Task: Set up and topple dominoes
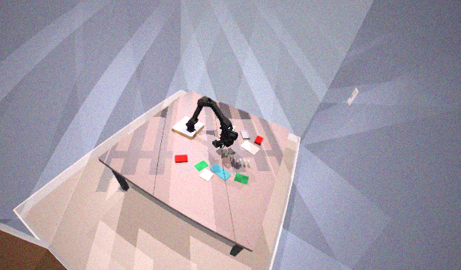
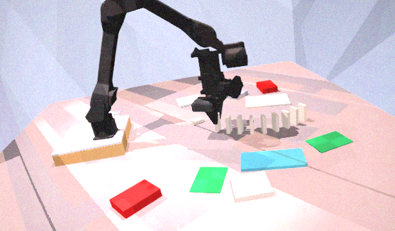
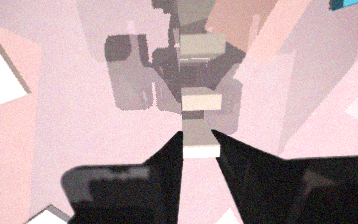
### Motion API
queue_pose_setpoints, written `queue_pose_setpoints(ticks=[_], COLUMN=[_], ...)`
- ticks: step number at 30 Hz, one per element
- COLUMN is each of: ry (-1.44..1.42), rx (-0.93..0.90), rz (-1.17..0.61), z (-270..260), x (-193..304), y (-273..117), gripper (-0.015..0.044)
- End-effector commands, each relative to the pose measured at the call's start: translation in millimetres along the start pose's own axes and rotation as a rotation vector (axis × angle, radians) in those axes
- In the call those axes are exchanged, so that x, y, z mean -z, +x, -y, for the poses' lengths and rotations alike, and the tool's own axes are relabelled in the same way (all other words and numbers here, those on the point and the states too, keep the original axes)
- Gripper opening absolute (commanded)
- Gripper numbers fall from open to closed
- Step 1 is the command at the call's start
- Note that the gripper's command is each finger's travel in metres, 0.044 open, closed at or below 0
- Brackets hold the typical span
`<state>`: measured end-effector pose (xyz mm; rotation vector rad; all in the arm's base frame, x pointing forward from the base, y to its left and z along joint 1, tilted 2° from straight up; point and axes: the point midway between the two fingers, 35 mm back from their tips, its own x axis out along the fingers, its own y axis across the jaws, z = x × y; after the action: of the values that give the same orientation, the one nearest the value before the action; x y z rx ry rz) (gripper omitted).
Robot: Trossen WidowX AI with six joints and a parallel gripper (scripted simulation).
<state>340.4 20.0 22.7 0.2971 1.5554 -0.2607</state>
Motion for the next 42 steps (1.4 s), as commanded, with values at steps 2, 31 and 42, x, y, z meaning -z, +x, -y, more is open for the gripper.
queue_pose_setpoints(ticks=[2, 31, 42], ry=[0.005, 0.0, -0.86], rx=[0.004, 0.0, -0.004], rz=[0.002, 0.0, -0.003], z=[0.4, -0.6, -66.1], x=[-0.4, 0.1, 82.3], y=[0.5, -130.3, -50.9], gripper=[0.016, 0.044, 0.044])
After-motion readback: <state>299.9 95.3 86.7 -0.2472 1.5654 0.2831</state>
